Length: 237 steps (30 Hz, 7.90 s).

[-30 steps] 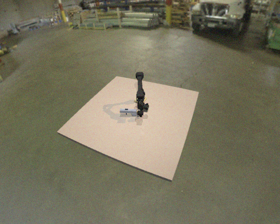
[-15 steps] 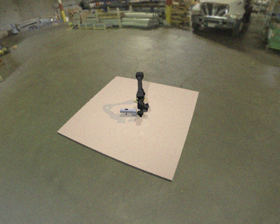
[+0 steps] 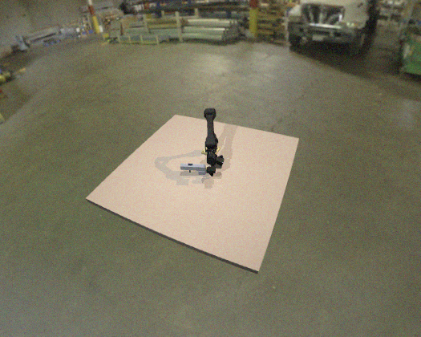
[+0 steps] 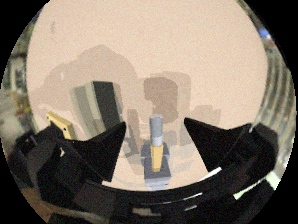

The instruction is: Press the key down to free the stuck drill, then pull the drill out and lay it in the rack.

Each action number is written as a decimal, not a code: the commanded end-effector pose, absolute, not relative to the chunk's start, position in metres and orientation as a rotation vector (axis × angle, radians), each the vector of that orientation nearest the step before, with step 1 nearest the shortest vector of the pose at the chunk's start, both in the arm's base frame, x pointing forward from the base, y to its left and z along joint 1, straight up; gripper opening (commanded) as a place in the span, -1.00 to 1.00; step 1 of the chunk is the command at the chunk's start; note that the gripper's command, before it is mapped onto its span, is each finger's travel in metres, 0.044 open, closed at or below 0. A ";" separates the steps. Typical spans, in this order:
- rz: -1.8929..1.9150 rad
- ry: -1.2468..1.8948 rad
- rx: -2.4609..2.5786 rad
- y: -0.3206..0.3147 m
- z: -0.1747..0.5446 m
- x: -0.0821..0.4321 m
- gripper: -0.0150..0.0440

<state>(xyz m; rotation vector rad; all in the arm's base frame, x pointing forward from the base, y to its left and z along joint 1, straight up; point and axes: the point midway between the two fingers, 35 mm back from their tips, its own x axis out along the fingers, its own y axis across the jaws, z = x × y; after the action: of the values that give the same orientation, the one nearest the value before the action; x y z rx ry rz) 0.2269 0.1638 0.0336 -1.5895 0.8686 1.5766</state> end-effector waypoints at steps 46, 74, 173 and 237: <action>1.576 0.869 -1.590 0.164 0.034 0.227 0.82; 1.575 0.879 -1.593 0.163 0.036 0.226 -0.49; 1.580 0.875 -1.587 0.220 0.036 0.193 -0.49; 1.580 0.876 -1.587 0.217 0.051 0.188 -0.49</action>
<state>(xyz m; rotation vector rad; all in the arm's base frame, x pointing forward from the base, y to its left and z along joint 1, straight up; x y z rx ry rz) 0.1875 0.2165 0.0480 -1.5885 0.8818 1.5845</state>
